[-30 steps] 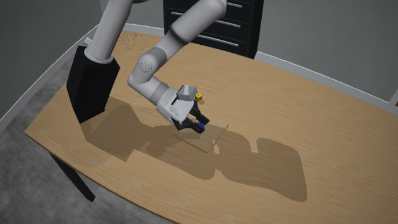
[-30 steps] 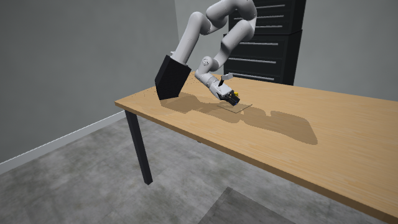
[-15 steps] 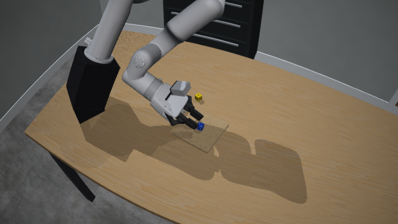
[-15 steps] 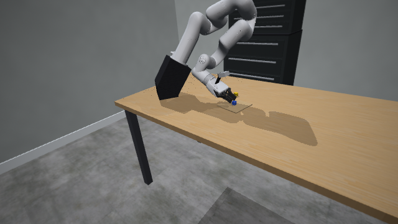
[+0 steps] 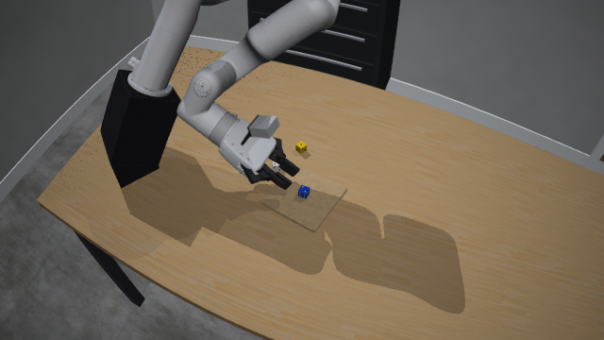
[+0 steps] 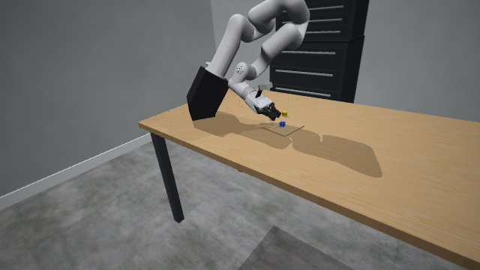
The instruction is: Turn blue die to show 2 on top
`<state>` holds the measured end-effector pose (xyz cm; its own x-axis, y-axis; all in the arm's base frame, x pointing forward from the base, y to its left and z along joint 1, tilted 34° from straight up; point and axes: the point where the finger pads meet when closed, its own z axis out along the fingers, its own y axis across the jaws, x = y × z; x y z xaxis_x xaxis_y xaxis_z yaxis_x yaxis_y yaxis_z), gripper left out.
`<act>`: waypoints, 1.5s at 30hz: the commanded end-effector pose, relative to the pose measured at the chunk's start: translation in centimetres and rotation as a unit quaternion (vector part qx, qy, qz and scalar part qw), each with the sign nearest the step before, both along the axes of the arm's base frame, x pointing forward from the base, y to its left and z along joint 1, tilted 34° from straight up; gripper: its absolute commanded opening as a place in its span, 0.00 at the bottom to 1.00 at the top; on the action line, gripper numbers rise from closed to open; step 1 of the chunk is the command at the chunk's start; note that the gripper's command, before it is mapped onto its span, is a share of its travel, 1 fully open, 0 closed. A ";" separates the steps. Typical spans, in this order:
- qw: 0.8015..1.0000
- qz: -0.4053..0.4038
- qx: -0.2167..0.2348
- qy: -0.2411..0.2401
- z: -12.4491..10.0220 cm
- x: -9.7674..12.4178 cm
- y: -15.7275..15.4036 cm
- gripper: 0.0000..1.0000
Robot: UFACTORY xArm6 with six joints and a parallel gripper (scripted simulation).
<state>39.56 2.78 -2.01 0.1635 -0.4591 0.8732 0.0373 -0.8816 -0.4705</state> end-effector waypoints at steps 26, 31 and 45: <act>1.000 0.002 0.000 0.003 5.0 -1.9 -2.7 0.36; 1.000 0.007 0.001 0.013 5.0 -1.8 -2.7 0.36; 0.988 0.072 -0.005 0.133 6.1 -0.7 -3.3 0.36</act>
<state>38.22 -0.55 3.68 0.3237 -0.4260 0.8448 0.0368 -0.8866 -0.4611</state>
